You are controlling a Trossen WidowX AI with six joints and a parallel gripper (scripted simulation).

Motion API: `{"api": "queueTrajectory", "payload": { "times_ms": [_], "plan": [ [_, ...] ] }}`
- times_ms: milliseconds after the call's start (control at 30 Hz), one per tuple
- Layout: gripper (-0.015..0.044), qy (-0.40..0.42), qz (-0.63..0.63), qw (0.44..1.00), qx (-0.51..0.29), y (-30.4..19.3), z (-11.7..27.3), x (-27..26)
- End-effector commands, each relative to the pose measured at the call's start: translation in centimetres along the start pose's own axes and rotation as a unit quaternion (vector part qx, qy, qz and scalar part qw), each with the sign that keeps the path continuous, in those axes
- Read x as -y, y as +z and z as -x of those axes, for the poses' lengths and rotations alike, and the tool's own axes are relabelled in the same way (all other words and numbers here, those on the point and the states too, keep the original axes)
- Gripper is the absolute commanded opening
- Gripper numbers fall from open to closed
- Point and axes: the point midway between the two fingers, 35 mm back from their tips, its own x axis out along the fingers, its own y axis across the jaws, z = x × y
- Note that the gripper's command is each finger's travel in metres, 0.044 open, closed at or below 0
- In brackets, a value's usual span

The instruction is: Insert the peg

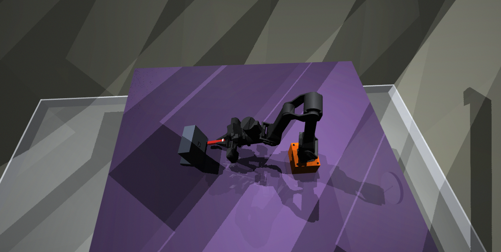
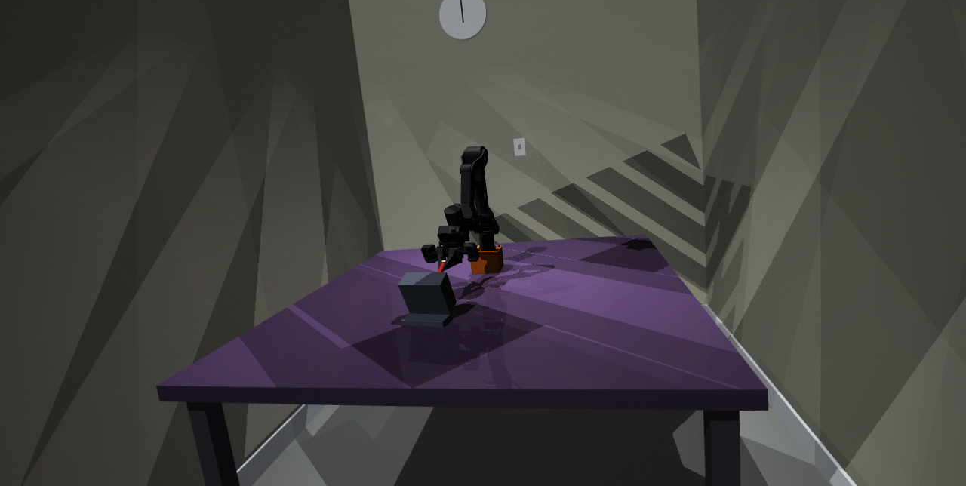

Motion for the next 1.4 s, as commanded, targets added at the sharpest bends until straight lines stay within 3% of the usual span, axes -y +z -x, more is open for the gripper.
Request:
{"api": "queueTrajectory", "payload": {
  "times_ms": [0,1367],
  "plan": [
    [0.0000,-0.001,0.003,1.000,0.008,0.4,-0.4,0.0],
    [0.0000,0.002,0.005,1.000,0.018,0.3,-3.5,-0.2]
  ]
}}
